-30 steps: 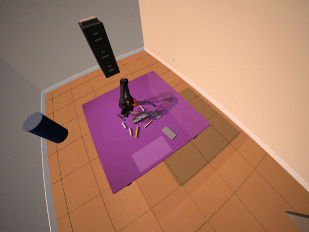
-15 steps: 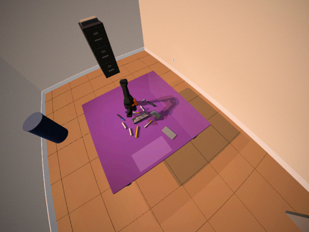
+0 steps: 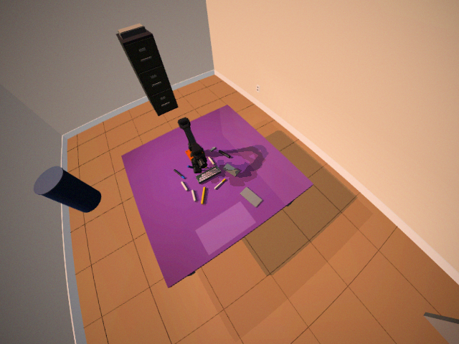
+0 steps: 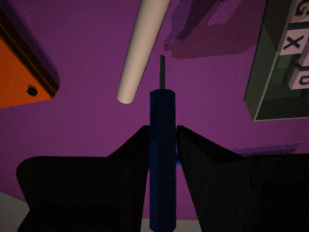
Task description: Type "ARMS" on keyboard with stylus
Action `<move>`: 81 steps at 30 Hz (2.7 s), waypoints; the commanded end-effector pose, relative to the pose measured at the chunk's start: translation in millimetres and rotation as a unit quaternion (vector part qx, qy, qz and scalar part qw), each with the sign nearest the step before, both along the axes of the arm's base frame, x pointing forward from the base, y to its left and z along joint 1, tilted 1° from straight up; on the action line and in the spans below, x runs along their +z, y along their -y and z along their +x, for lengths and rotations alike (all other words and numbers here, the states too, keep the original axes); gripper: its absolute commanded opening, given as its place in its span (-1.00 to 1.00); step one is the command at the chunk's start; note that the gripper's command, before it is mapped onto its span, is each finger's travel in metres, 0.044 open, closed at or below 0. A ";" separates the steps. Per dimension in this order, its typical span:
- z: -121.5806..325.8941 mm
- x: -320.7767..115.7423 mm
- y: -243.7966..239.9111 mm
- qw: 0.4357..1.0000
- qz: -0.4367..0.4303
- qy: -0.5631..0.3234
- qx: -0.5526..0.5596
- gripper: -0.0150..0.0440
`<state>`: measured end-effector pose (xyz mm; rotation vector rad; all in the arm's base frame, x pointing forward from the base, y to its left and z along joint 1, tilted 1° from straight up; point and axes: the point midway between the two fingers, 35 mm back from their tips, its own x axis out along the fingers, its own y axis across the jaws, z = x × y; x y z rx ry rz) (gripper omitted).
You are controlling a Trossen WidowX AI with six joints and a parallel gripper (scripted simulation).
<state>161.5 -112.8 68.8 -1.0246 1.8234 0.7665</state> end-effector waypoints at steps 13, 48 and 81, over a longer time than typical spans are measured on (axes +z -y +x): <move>31.6 18.4 -20.1 0.983 -0.119 -0.025 0.139 -0.49; 86.0 56.6 -93.3 0.876 -0.311 0.023 0.367 -0.49; 87.6 15.3 -93.0 0.876 -0.311 0.023 0.367 -0.22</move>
